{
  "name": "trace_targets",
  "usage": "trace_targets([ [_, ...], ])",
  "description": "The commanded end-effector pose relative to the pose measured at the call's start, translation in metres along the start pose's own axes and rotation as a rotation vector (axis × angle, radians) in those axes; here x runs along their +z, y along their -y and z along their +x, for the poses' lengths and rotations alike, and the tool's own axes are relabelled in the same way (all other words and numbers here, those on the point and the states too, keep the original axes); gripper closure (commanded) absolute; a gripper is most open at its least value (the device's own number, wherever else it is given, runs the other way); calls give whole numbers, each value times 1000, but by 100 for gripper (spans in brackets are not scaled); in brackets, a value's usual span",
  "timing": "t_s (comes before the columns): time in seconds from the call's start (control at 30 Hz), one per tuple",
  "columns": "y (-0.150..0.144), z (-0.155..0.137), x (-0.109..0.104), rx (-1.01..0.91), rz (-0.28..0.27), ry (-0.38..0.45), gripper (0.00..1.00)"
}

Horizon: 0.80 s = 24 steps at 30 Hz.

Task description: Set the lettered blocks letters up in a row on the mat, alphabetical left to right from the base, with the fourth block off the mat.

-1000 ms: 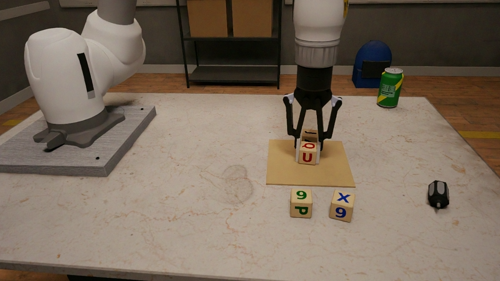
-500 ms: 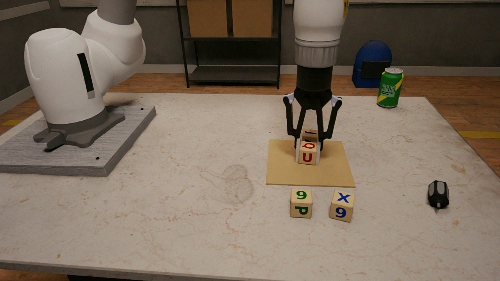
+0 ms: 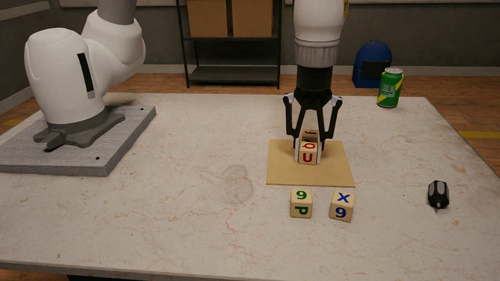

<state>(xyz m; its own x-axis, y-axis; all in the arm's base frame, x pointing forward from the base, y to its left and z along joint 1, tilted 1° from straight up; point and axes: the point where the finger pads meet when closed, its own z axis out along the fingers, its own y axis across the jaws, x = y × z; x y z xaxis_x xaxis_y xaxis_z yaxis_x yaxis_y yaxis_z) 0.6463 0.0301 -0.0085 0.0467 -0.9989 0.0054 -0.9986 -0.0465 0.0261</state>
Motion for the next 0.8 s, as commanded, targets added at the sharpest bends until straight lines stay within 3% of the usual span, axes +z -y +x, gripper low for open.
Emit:
trace_targets([
  [0.0, 0, 0, -1, 0, 1, 0, 62],
  [0.2, 0, 0, -1, 0, 1, 0, 58],
  [0.77, 0, 0, -8, 0, 1, 0, 58],
])
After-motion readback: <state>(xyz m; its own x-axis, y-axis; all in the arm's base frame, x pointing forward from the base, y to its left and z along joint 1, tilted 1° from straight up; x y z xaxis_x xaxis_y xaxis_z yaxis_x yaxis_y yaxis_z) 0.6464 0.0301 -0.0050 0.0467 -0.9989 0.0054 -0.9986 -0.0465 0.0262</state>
